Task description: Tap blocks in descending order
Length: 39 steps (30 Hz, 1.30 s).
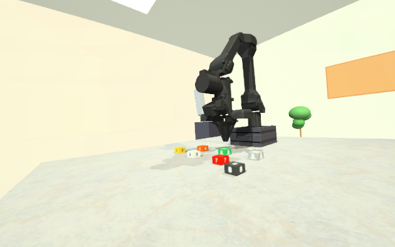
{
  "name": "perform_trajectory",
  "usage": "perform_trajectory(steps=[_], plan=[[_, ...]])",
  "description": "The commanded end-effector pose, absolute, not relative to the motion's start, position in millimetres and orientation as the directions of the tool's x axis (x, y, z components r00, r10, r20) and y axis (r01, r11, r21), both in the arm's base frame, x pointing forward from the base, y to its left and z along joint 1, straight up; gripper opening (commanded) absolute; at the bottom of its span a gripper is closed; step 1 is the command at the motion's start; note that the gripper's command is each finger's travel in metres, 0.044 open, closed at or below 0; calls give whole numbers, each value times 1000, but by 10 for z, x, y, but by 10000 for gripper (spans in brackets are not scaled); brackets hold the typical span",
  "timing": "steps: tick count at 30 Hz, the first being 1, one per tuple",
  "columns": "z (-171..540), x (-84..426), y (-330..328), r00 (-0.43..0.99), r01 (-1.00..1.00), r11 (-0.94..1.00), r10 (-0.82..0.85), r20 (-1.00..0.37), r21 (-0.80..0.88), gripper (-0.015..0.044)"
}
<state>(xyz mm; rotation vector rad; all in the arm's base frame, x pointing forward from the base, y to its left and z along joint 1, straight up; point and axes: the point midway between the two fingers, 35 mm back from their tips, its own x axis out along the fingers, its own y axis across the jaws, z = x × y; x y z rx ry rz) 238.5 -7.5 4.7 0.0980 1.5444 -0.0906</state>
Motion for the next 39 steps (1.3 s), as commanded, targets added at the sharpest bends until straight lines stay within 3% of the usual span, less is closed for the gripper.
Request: perform_trajectory(steps=[1, 27, 39], plan=[[29, 2385, -72, 24, 124, 992, 4, -1000, 7, 20], [-263, 2388, -71, 24, 124, 992, 4, -1000, 7, 20], [437, 2414, -75, 25, 124, 992, 4, -1000, 7, 20]])
